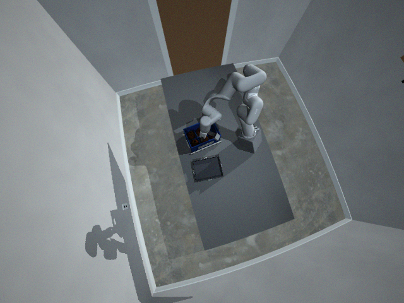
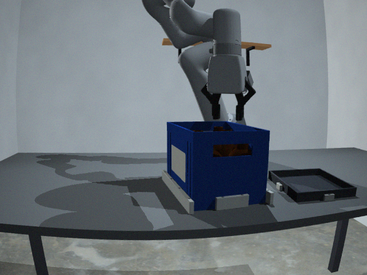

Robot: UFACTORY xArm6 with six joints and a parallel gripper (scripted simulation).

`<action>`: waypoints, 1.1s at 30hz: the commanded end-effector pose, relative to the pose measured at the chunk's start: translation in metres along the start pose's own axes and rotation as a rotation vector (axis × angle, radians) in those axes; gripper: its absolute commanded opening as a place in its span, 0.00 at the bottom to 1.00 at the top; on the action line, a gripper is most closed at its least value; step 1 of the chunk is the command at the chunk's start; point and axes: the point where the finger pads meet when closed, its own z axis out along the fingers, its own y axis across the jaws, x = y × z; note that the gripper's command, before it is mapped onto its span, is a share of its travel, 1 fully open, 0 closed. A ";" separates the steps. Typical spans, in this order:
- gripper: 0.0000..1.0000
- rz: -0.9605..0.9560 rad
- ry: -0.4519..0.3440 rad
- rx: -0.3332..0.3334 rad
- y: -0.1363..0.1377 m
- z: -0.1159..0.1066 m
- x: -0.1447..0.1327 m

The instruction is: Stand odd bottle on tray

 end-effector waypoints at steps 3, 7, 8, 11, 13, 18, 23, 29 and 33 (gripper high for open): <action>0.65 0.001 -0.003 -0.003 0.001 -0.019 -0.001; 0.65 0.001 -0.003 -0.003 0.001 -0.029 -0.001; 0.65 0.001 -0.003 -0.003 0.001 -0.031 -0.001; 0.65 0.001 -0.003 -0.003 0.001 -0.035 -0.001; 0.65 0.001 -0.003 -0.003 0.001 -0.035 -0.001; 0.65 0.001 -0.003 -0.003 0.001 -0.037 -0.001; 0.00 0.001 -0.003 -0.003 0.001 -0.037 -0.001; 0.00 0.001 -0.003 -0.003 0.001 -0.037 -0.001; 0.00 0.001 -0.003 -0.003 0.001 -0.037 -0.001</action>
